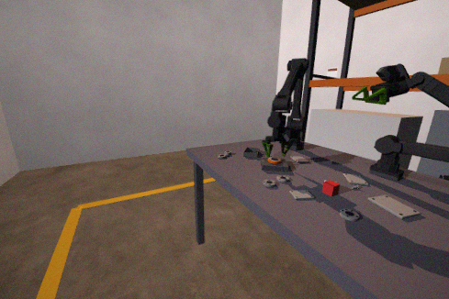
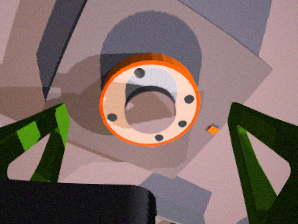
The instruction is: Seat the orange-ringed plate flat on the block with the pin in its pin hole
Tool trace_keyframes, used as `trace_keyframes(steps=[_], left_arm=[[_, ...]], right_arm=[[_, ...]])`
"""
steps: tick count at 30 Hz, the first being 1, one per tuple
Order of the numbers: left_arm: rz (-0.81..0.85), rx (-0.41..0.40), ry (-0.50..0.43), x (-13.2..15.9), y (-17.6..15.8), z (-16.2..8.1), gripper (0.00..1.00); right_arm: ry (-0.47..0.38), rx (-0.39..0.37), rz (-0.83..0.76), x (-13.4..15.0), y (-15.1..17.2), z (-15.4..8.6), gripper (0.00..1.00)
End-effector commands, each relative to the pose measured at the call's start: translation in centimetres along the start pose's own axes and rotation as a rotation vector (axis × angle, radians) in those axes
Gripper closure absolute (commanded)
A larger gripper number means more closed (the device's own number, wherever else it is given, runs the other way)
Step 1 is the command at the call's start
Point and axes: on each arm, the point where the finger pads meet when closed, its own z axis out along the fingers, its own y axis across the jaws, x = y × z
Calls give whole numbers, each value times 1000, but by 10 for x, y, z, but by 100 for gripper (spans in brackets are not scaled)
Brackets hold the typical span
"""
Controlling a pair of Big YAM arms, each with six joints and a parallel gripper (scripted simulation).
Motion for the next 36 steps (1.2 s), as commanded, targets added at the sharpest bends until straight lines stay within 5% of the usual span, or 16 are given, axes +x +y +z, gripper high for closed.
trace_keyframes(steps=[1,8,11,15,19,23,28,36], left_arm=[[-9,2,-12,-4,3,-3,0],[-9,2,-12,-4,3,-3,0],[-9,2,-12,-4,3,-3,0],[-9,2,-12,-4,3,-3,0],[-9,2,-12,-4,3,-3,0],[-9,2,-12,-4,3,-3,0],[-9,2,-12,-4,3,-3,0],[-9,2,-12,-4,3,-3,0]], right_arm=[[-16,21,2,-14,-8,-9,0],[-22,32,3,-9,-11,-33,0],[0,4,3,-3,-20,-22,0],[-20,35,3,-5,-26,-65,0],[-20,35,-1,-6,-25,-76,0],[28,-35,-3,5,-8,-39,0],[33,-42,-2,7,-5,-34,0],[-53,24,226,11,-4,-43,0]])
